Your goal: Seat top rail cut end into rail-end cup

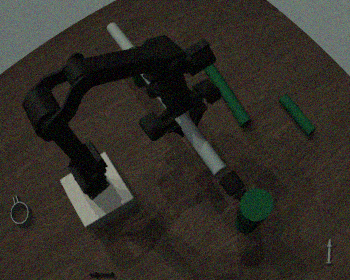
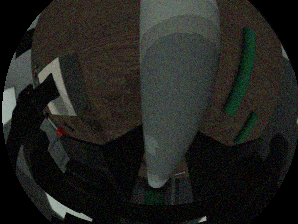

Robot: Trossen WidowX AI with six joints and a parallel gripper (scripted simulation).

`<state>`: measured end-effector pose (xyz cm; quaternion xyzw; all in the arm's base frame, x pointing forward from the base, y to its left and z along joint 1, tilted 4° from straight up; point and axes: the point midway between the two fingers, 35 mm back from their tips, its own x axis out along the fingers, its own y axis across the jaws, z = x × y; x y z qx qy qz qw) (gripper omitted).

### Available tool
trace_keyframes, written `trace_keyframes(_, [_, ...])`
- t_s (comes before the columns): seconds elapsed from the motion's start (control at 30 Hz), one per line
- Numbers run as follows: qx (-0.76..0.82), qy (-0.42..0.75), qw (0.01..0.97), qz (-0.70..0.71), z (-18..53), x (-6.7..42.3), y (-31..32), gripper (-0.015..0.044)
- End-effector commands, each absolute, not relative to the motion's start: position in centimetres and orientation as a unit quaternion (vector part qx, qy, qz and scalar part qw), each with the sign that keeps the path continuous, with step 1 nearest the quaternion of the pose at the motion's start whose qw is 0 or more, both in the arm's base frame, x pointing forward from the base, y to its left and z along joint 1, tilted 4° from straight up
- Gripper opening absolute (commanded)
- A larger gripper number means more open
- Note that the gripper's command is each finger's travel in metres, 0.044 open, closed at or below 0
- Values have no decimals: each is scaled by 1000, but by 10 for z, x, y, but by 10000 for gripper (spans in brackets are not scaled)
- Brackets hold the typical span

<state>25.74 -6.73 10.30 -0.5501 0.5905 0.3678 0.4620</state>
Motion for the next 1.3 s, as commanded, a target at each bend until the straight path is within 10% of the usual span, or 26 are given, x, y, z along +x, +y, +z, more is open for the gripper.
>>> trace_keyframes(0.0, [-552, 590, 462, 366, 108, 259, -70, 0])
trace_keyframes(1.27, [-549, 588, 463, 373, 107, 255, -88, 0])
